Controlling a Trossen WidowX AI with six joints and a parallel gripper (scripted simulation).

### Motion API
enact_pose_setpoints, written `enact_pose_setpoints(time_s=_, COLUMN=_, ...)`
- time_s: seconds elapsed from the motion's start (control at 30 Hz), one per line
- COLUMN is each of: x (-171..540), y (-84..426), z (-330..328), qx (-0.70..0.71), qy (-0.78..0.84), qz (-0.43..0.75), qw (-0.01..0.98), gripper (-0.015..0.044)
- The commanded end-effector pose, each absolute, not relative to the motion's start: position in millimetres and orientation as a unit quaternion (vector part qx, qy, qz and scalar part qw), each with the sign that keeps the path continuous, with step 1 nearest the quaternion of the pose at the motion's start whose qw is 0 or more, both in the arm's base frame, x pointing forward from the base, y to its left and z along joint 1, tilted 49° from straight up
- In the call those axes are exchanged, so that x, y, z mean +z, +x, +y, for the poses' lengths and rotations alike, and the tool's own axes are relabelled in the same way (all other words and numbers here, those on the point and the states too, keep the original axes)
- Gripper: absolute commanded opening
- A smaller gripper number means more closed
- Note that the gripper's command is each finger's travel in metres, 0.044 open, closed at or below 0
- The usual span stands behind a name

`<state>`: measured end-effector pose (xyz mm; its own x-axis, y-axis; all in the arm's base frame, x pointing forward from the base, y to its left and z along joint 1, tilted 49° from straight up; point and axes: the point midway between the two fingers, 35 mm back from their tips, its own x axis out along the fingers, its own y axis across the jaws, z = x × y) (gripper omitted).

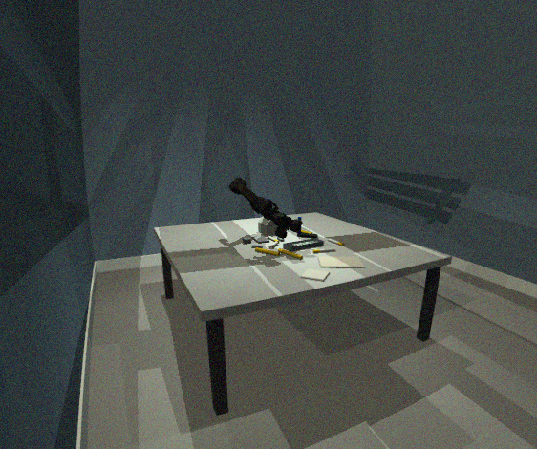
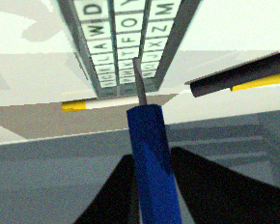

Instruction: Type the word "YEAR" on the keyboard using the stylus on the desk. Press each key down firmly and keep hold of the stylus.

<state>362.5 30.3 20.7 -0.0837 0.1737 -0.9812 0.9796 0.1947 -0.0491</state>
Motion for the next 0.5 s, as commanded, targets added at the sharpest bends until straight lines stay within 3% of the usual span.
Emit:
enact_pose_setpoints(time_s=0.0, x=7.4, y=364.4, z=43.2, qx=-0.420, qy=0.477, qz=0.606, qw=0.478, gripper=0.0000)
enact_pose_setpoints(time_s=0.23, x=-36.7, y=368.2, z=88.8, qx=-0.419, qy=0.481, qz=0.605, qw=0.476, gripper=0.0000)
enact_pose_setpoints(time_s=0.47, x=-41.7, y=368.1, z=92.5, qx=-0.419, qy=0.481, qz=0.605, qw=0.476, gripper=0.0000)
